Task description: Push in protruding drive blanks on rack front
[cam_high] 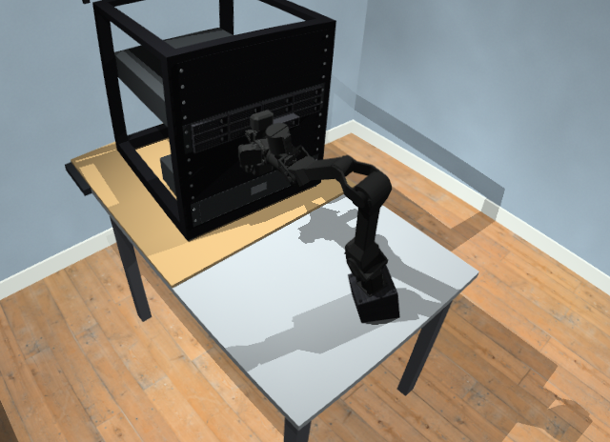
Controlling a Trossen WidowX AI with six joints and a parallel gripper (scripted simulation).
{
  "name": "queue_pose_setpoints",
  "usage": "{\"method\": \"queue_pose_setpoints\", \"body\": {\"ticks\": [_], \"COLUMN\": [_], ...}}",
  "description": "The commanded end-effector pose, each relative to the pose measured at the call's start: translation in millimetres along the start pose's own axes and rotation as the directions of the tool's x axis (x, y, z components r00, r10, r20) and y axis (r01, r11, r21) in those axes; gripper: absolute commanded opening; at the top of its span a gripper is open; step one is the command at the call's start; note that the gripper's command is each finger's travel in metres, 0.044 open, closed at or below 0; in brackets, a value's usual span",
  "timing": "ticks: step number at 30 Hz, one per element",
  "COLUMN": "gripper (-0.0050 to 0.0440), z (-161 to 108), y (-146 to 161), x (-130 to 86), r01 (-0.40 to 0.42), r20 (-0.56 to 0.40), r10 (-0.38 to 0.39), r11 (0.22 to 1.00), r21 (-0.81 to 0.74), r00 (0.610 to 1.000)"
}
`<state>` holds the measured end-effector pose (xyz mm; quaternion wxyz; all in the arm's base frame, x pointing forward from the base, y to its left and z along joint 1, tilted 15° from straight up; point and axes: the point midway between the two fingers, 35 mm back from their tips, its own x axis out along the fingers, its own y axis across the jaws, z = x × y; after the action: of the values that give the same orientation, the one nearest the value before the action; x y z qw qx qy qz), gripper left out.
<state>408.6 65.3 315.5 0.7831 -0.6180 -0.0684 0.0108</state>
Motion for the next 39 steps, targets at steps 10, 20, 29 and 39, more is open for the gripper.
{"method": "queue_pose_setpoints", "body": {"ticks": [10, 20, 29, 39], "gripper": [-0.005, -0.005, -0.005, -0.005], "z": [1, 1, -4, -25], "y": [-9, -9, -11, -20], "x": [-42, -56, -57, -59], "r01": [0.023, 0.023, 0.023, 0.023], "r20": [0.005, 0.005, 0.005, 0.005], "r10": [-0.023, -0.023, -0.023, -0.023], "r11": [1.0, 1.0, 1.0, 1.0], "r21": [0.003, 0.003, 0.003, 0.003], "r00": [1.0, 1.0, 1.0, 1.0]}}
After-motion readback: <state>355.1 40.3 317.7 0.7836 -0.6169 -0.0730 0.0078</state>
